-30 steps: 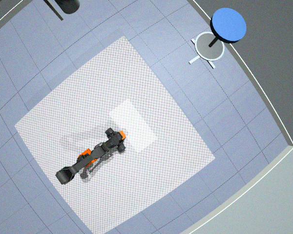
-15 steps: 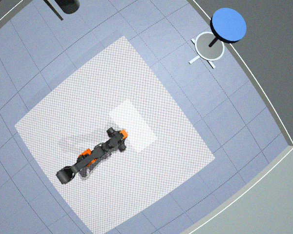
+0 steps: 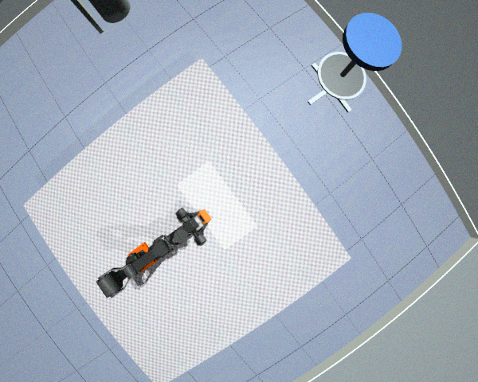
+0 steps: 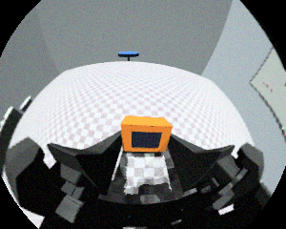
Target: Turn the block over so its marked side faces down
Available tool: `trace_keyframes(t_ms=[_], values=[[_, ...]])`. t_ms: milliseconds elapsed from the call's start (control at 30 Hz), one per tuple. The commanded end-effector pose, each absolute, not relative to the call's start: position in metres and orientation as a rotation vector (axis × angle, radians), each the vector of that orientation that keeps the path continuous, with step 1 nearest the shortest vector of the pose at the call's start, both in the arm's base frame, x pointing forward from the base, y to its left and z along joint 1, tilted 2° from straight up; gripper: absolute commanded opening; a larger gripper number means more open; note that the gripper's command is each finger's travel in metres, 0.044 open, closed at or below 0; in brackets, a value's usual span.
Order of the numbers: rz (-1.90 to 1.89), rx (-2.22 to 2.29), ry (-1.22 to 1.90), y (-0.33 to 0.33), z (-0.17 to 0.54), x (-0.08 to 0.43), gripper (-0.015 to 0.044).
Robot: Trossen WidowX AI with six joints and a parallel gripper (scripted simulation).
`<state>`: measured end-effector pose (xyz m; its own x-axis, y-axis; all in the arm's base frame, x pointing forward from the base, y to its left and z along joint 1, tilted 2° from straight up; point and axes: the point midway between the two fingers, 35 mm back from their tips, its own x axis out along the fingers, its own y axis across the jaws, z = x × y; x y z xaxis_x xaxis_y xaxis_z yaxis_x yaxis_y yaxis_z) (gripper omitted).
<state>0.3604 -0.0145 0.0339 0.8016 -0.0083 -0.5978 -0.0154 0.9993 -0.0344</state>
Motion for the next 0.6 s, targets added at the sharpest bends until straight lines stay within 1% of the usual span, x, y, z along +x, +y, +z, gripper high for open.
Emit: trace_keyframes(t_ms=[0, 567], values=[[0.012, -0.04, 0.62, -0.014, 0.024, 0.355, 0.0], [0.011, -0.038, 0.413, -0.014, 0.03, 0.337, 0.0]])
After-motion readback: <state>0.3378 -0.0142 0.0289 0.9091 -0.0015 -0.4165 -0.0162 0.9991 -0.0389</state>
